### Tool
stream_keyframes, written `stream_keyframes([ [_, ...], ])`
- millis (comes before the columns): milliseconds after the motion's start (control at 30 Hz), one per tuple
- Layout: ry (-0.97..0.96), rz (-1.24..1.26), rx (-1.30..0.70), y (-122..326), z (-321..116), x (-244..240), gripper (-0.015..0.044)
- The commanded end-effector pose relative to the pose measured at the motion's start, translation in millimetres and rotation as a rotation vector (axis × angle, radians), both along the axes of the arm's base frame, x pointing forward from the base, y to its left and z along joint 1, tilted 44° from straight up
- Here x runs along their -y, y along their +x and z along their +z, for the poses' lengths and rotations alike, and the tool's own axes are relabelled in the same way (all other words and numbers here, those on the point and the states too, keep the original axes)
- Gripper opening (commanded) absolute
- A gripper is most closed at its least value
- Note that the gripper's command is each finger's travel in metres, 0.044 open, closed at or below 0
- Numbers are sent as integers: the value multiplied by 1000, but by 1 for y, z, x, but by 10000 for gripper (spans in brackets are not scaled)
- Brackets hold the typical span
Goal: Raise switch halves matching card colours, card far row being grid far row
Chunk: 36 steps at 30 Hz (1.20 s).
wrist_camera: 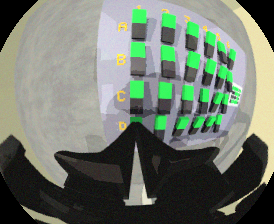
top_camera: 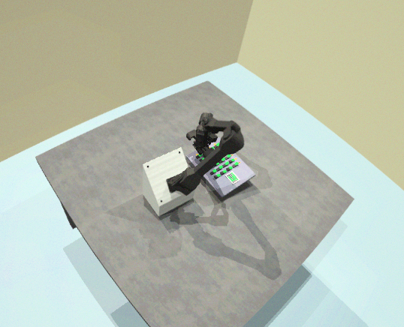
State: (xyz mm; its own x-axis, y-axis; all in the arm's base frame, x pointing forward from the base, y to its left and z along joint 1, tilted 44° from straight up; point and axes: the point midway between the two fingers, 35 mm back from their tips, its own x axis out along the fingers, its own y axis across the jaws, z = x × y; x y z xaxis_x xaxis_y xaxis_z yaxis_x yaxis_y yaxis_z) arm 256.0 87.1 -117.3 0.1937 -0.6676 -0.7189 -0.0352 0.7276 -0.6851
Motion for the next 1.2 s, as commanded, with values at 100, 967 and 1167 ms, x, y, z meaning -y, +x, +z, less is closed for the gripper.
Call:
stream_keyframes([
  [100, -4, 2, 1, 1, -1, 2, 0],
  [967, 0, 20, 18, -14, 44, -41, 0],
  [1167, -2, 20, 17, -30, 61, -17, 0],
])
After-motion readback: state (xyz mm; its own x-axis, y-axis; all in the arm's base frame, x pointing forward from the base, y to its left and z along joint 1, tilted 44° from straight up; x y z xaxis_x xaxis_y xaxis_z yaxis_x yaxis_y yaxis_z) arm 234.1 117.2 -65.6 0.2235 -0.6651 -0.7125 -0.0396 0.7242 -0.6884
